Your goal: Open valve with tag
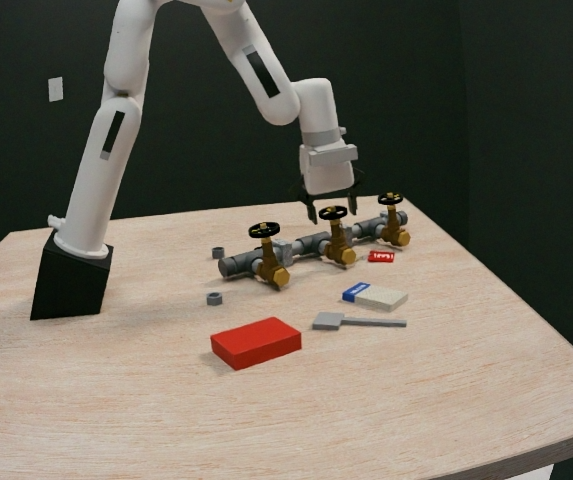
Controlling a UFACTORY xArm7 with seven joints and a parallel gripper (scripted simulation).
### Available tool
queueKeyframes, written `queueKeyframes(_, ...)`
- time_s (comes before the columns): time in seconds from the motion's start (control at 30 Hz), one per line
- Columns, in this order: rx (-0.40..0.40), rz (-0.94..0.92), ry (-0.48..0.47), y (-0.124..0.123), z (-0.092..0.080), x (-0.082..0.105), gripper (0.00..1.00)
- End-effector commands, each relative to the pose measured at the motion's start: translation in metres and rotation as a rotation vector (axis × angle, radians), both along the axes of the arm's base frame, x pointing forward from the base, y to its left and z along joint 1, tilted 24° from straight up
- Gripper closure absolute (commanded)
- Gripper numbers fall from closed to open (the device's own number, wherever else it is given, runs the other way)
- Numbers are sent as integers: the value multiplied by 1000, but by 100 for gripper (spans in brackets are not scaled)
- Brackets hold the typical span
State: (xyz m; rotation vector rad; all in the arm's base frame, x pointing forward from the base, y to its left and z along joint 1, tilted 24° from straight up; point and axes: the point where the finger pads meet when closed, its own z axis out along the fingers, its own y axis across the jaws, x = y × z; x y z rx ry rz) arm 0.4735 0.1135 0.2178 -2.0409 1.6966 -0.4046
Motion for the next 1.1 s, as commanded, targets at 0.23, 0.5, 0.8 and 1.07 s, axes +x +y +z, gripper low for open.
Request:
queueKeyframes(0.23, -8, -7, -1, 1, 2, 1, 100)
queueKeyframes(0.5, -8, -7, -1, 1, 2, 1, 100)
queueKeyframes(0.8, -10, -4, -2, 1, 2, 1, 100)
queueKeyframes(1.07, -31, 32, -8, 1, 2, 1, 100)
